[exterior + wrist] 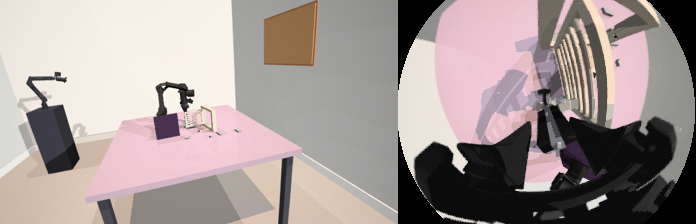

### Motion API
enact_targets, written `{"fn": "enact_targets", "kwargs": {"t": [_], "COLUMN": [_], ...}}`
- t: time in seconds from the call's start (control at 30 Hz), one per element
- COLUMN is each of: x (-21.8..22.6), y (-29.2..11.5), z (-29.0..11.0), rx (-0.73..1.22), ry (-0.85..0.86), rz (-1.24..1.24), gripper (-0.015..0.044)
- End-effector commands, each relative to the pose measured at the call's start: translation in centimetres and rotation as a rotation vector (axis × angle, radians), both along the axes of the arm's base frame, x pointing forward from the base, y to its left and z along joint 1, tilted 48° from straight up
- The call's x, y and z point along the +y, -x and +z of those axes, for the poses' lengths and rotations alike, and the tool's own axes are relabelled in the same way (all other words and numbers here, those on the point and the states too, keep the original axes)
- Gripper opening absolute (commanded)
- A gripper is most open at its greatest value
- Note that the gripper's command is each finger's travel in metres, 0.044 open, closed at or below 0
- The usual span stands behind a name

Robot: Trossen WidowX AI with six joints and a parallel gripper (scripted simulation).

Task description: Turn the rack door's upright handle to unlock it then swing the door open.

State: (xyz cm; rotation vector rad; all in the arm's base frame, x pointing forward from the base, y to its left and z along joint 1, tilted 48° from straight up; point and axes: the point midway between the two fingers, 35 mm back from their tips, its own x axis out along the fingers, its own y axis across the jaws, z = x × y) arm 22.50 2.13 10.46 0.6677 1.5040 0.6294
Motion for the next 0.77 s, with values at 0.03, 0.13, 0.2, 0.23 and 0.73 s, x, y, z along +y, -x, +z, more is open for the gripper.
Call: {"fn": "enact_targets", "kwargs": {"t": [0.03,0.13,0.2,0.23,0.73], "x": [-0.7,-1.1,-1.4,-1.5,-3.5], "y": [-0.2,-0.3,-0.3,-0.3,-0.2], "z": [0.7,1.0,1.2,1.4,3.1], "rx": [-0.011,-0.013,-0.014,-0.015,-0.023], "ry": [0.008,0.011,0.013,0.014,0.029], "rz": [-0.009,-0.014,-0.018,-0.02,-0.046], "gripper": [0.0281,0.0281,0.0281,0.0281,0.0281]}}
